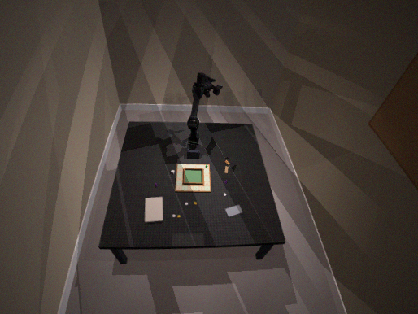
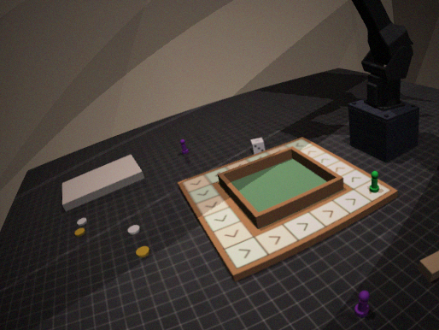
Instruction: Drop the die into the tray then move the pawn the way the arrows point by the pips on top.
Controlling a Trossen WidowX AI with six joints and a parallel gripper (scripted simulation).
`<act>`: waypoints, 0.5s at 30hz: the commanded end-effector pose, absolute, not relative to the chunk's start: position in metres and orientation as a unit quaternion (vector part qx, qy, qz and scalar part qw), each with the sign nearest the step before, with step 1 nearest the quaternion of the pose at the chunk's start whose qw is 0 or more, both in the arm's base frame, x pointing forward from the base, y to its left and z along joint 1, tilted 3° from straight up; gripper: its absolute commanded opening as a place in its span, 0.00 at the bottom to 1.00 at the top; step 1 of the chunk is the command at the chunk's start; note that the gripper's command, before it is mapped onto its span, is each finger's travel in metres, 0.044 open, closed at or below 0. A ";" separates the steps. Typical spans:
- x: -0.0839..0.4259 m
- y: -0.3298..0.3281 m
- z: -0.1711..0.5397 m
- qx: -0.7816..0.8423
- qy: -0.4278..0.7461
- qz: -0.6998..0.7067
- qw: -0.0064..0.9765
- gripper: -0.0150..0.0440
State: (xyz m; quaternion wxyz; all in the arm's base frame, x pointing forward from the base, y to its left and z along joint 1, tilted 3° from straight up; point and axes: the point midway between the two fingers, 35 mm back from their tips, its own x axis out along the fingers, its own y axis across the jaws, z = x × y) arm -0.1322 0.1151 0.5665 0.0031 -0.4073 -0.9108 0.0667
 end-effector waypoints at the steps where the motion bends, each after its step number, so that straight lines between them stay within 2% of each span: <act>1: -0.132 0.116 0.567 -0.411 -0.909 0.069 0.005 0.89; 5: -0.131 0.139 0.558 -0.474 -0.873 0.114 0.022 0.72; 15: -0.122 0.222 0.510 -0.619 -0.739 0.254 0.073 0.72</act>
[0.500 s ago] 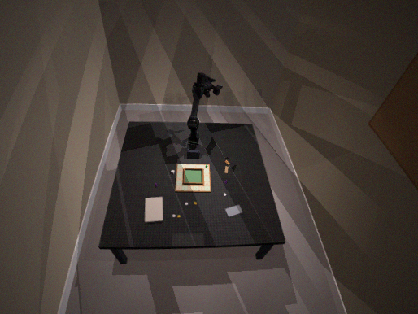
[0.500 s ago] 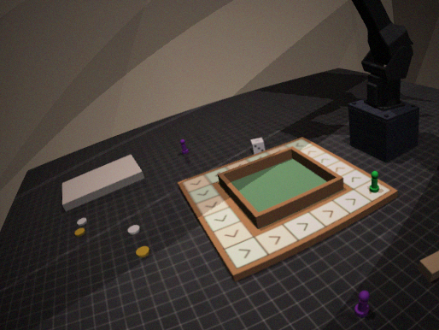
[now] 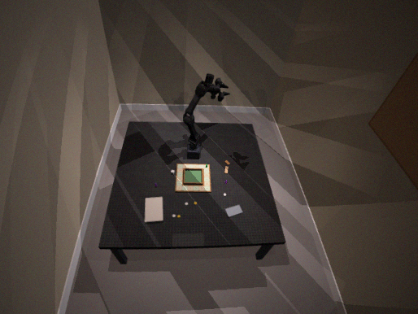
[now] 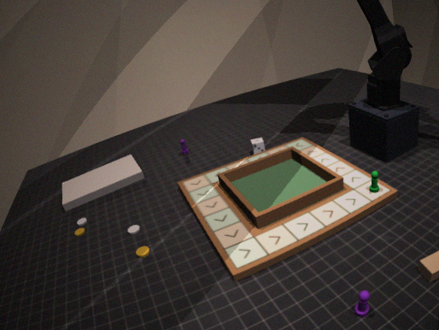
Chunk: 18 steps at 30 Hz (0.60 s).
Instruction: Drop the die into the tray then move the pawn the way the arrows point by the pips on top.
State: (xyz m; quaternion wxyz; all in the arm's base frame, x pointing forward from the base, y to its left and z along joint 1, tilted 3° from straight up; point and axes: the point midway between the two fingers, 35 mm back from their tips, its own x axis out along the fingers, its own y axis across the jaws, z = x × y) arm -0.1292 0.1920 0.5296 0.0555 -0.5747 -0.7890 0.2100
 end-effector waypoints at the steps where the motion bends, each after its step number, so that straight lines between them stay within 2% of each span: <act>1: -0.118 0.232 0.503 -0.634 -0.721 0.267 0.079 0.72; 7: -0.072 0.286 0.463 -0.716 -0.599 0.336 0.128 0.72; 18: 0.064 0.333 0.379 -0.801 -0.320 0.425 0.273 0.72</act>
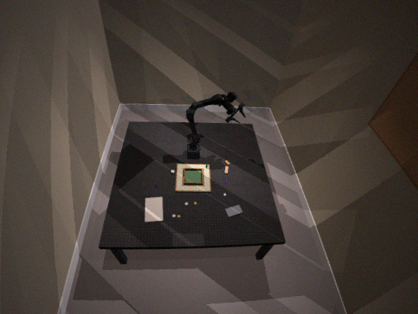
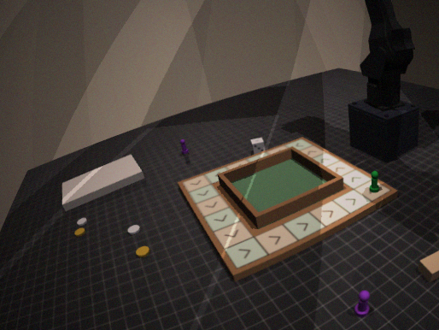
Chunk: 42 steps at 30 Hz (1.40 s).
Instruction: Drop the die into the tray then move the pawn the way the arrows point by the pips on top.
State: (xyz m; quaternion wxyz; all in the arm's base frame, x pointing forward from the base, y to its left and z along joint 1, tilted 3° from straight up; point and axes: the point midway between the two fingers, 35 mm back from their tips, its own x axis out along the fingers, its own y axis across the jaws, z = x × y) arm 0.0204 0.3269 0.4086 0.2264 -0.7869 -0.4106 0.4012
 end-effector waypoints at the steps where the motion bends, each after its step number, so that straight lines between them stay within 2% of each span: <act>1: 0.078 0.332 0.371 -0.804 -0.291 0.430 0.290 0.72; 9: 0.189 0.306 0.301 -0.784 -0.055 0.454 0.420 0.72; 14: 0.235 0.277 0.267 -0.747 0.062 0.451 0.485 0.72; 24: 0.325 0.161 0.178 -0.603 0.335 0.371 0.622 0.72; 33: 0.344 0.032 0.104 -0.398 0.534 0.242 0.705 0.72; 42: 0.298 -0.091 0.034 -0.122 0.671 0.064 0.729 0.72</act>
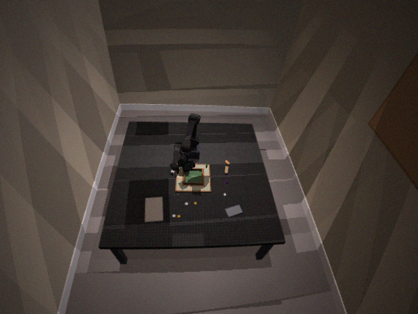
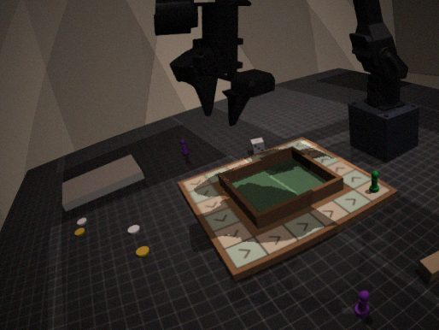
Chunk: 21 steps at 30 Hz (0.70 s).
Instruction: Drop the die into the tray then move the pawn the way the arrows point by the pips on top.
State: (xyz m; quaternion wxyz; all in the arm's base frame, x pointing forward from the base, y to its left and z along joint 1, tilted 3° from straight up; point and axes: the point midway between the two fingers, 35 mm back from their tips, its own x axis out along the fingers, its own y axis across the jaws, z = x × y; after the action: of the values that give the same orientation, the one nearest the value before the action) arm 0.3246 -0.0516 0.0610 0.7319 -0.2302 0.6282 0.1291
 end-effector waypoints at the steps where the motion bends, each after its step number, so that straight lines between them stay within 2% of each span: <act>1: 0.289 -0.102 0.026 -0.087 0.681 0.042 0.726 0.72; 6: 0.247 -0.140 -0.004 0.069 0.707 -0.056 0.701 0.72; 21: 0.246 -0.142 -0.019 0.077 0.708 -0.061 0.700 0.72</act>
State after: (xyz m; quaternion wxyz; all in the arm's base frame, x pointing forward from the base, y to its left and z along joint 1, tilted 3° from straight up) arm 0.2489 -0.1436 -0.0078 0.7032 0.0714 0.7046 -0.0624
